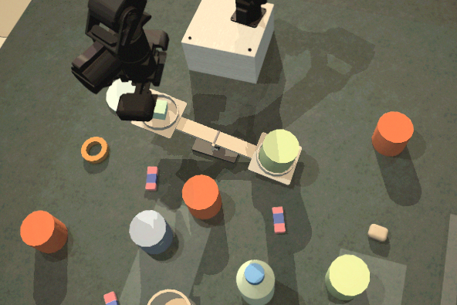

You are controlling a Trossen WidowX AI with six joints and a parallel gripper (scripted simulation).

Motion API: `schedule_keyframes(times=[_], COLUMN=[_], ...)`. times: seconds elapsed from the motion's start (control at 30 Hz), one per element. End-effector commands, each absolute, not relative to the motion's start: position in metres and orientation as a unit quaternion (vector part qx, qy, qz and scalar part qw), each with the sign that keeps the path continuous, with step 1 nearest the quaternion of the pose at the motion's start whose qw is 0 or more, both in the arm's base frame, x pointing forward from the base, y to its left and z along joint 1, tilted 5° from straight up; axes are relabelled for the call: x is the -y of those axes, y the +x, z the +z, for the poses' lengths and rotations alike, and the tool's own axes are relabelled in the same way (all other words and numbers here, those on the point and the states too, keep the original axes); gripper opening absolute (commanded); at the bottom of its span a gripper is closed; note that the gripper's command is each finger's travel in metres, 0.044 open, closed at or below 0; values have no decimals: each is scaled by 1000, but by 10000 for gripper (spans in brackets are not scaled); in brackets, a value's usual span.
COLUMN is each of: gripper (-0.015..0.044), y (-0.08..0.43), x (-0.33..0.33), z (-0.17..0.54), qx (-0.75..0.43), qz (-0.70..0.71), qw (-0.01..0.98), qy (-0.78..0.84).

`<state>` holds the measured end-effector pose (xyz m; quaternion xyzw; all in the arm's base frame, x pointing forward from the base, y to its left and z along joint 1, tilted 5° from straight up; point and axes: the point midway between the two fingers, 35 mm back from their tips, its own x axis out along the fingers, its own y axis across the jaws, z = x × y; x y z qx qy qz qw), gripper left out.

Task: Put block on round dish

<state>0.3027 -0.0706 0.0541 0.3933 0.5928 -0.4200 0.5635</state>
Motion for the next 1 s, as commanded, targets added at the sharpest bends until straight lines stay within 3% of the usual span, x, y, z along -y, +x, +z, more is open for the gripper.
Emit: schedule_keyframes(times=[0.0, 0.97], gripper=[260, 260], y=[305, 303], x=[69, 69], z=[57, 8], qx=[-585, -585], qz=[-427, -427], qw=[559, 559], qy=[404, 404])
